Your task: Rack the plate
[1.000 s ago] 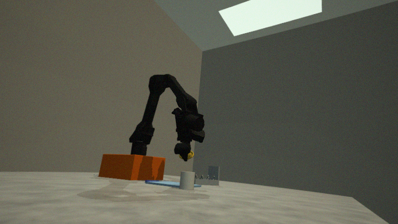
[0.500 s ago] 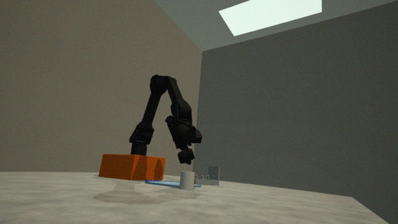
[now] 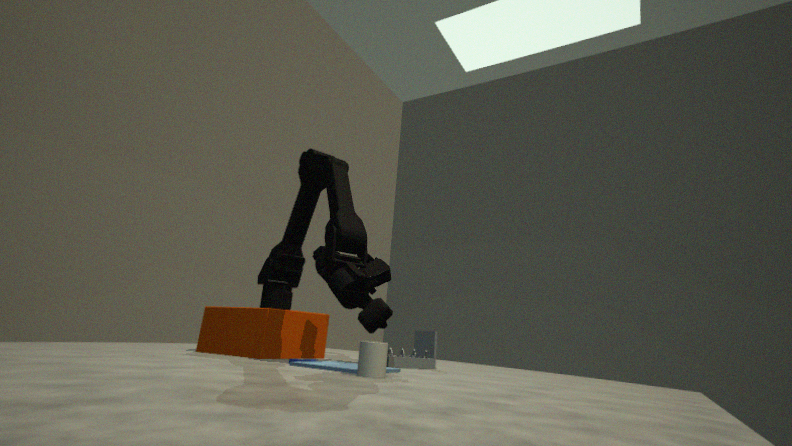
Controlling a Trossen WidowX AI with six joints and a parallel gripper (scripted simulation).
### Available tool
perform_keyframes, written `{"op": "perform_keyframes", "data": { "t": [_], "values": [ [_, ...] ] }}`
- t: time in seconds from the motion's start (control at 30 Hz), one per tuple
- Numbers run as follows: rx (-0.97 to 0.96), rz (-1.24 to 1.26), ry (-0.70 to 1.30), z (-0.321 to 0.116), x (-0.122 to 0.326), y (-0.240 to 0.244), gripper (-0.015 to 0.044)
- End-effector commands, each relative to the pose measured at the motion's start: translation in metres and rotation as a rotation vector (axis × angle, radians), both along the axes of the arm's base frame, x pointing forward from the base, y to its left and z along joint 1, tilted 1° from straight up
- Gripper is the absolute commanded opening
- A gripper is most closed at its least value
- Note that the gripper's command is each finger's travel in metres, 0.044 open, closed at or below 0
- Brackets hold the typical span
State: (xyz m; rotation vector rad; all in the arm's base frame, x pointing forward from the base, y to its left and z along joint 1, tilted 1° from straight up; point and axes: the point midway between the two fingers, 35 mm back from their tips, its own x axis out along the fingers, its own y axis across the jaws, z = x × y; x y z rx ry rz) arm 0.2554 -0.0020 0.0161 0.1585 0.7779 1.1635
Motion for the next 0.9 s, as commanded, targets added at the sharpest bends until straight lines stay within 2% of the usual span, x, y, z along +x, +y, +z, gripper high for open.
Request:
{"op": "perform_keyframes", "data": {
  "t": [0.0, 0.7, 0.87],
  "values": [
    [0.044, -0.007, -0.086, -0.004, -0.002, -0.001, 0.0],
    [0.096, -0.135, -0.624, -0.011, 0.002, -0.02, 0.0],
    [0.09, -0.149, -0.661, -0.011, 0.002, -0.022, 0.0]
  ]
}}
